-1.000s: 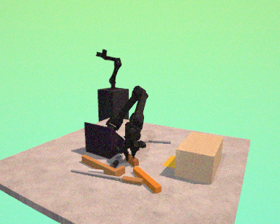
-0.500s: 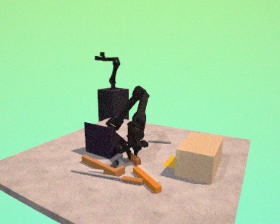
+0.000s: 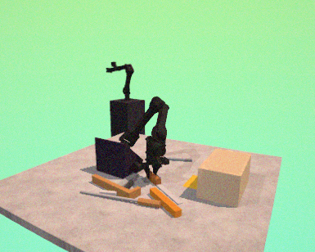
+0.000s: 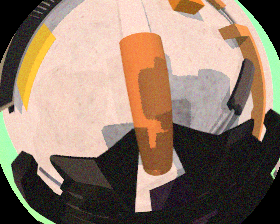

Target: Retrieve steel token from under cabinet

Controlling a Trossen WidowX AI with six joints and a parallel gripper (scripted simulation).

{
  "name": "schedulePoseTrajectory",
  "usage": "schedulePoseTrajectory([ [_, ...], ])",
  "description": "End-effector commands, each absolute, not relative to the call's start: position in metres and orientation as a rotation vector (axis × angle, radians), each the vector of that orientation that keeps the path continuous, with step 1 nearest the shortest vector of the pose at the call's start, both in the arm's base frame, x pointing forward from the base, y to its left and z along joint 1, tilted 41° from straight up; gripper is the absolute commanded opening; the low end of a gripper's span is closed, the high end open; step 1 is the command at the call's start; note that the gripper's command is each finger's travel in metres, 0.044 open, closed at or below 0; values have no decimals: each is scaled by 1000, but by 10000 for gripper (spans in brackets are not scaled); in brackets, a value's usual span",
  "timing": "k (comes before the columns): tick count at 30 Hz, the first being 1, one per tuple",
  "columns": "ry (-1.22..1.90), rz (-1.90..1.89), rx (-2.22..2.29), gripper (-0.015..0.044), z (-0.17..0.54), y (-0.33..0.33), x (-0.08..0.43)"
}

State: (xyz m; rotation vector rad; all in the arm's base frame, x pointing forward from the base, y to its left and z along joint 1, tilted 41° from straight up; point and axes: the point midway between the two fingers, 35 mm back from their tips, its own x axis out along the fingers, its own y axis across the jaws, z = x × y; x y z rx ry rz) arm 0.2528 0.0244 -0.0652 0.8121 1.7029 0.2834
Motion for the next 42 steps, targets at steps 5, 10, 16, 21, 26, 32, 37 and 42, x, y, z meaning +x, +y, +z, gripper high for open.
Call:
schedulePoseTrajectory([
  [5,1694,292,811,0,-59,30,254],
  [10,1694,293,811,0,-56,34,255],
  [16,1695,293,812,0,-51,39,255],
  [21,1695,293,812,0,-49,41,255],
  [26,1695,293,812,0,-46,45,255],
  [32,1695,293,812,0,-45,47,255],
  [37,1695,294,812,0,-41,51,255],
  [42,1695,294,813,0,-37,56,255],
])
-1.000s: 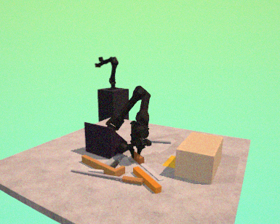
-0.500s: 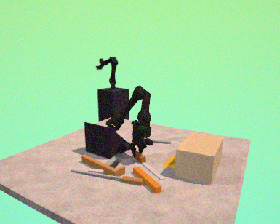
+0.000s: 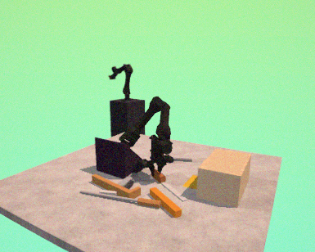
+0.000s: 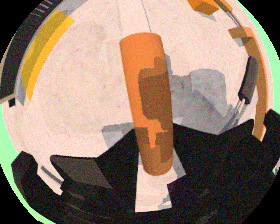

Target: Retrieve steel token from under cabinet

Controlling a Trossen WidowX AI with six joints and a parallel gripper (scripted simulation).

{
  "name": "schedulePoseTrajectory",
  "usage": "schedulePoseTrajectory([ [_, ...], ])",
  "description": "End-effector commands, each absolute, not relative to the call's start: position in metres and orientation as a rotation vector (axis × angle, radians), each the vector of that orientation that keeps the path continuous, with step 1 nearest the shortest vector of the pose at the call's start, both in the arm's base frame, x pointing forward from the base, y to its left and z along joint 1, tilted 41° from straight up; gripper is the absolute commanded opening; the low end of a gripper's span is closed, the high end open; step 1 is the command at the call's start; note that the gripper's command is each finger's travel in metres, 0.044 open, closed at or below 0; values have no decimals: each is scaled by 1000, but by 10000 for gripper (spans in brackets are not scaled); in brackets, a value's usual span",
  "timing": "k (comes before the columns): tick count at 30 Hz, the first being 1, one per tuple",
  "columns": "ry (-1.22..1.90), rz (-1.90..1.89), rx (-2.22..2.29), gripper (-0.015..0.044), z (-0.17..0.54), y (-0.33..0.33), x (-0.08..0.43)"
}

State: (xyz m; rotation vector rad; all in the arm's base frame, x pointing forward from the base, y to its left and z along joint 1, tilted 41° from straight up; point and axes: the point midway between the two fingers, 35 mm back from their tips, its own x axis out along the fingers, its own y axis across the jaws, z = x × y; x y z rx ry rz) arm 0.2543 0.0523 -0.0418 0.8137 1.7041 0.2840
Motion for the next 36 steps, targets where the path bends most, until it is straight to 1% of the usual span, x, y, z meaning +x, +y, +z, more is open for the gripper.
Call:
schedulePoseTrajectory([
  [1,1695,294,813,0,-37,56,255],
  [36,1696,295,814,0,-13,82,246],
])
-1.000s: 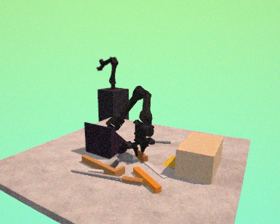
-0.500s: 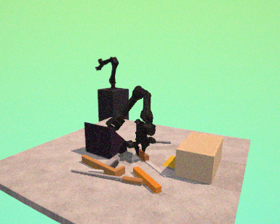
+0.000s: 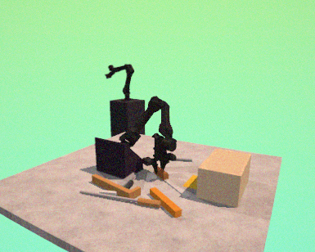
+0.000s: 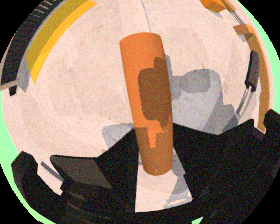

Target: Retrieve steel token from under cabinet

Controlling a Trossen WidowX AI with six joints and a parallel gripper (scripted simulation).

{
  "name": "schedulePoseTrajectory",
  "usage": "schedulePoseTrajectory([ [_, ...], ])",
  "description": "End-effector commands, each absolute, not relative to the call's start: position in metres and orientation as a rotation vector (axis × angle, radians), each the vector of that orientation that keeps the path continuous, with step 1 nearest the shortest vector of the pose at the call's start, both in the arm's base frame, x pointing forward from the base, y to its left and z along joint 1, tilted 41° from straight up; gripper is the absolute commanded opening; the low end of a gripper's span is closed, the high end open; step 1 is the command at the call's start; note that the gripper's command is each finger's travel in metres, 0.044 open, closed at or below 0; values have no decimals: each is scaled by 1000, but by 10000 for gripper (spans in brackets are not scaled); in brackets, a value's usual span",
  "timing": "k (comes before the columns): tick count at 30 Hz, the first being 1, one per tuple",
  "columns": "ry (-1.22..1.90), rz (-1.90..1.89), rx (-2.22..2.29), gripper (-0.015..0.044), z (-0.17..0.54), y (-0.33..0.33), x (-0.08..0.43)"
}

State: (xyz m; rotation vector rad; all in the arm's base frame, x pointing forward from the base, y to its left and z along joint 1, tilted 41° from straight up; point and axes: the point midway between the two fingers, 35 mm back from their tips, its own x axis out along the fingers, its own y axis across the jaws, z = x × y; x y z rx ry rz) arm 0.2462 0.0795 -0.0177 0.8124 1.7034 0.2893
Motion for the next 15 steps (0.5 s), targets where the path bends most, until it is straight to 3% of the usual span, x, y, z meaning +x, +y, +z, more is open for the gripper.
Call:
schedulePoseTrajectory([
  [1,1696,295,814,0,-12,83,245],
  [15,1696,295,815,0,-4,93,242],
])
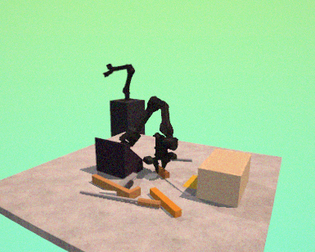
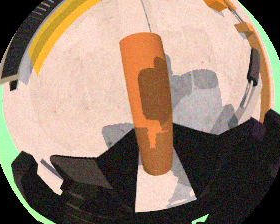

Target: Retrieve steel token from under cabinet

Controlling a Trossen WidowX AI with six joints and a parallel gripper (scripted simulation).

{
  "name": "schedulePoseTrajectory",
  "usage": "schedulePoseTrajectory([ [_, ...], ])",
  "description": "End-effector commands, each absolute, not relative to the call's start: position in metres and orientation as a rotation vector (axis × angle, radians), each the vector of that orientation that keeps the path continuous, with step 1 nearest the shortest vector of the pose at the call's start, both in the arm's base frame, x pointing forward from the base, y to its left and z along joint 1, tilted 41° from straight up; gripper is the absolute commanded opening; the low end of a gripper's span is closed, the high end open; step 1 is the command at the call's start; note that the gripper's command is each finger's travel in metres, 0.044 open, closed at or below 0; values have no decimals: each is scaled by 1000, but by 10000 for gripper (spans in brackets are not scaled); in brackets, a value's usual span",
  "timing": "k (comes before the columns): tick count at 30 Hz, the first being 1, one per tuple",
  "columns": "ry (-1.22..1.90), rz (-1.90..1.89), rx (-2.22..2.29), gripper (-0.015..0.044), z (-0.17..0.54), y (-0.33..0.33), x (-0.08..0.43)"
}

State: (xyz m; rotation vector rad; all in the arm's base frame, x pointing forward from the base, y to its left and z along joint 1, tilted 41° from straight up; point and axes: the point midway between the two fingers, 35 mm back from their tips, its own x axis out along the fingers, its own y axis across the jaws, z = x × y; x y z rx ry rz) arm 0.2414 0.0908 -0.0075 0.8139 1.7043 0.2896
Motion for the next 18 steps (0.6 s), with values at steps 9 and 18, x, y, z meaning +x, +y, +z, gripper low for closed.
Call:
schedulePoseTrajectory([
  [9,1696,296,815,0,1,97,240],
  [18,1696,296,815,0,7,104,237],
])
